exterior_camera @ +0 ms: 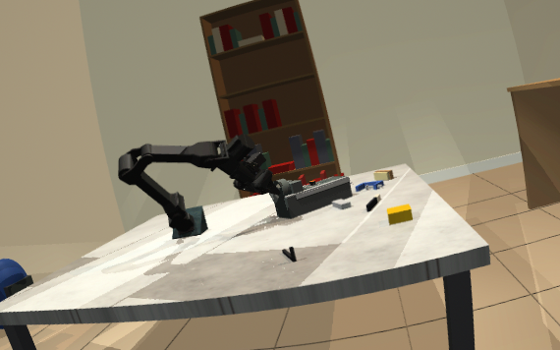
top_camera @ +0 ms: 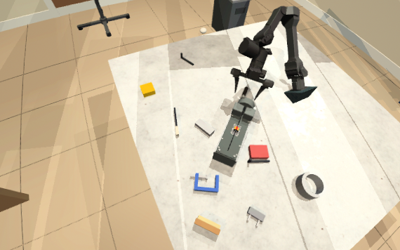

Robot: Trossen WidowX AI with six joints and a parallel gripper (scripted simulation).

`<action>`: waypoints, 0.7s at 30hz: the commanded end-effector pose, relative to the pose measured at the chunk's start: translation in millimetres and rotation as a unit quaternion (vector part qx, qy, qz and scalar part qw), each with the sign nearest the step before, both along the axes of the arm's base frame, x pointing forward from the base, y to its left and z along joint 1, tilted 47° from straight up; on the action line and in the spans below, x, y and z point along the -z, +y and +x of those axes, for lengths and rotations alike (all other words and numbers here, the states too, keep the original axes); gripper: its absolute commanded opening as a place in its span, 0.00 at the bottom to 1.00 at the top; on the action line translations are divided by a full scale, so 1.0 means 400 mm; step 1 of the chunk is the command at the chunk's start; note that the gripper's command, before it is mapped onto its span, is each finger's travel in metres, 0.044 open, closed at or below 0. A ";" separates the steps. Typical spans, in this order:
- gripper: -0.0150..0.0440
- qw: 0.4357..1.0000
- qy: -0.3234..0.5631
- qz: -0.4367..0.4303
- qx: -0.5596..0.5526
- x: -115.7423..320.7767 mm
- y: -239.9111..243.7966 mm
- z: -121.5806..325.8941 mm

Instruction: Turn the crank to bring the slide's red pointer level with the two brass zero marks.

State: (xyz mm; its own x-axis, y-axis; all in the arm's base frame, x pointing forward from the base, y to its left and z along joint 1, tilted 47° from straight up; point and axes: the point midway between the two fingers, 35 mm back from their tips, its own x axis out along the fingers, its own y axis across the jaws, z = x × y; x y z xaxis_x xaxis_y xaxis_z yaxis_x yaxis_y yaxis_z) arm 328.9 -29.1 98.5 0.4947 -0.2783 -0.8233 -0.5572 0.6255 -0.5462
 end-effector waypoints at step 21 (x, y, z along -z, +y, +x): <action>1.00 1.000 -0.006 0.002 0.006 -0.173 0.185 0.038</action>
State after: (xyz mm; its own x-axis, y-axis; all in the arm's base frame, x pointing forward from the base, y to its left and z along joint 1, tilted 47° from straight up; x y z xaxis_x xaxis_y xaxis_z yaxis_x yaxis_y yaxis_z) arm 341.6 41.1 164.4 0.5028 -0.2697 -0.8213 -0.5578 0.6246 -0.5466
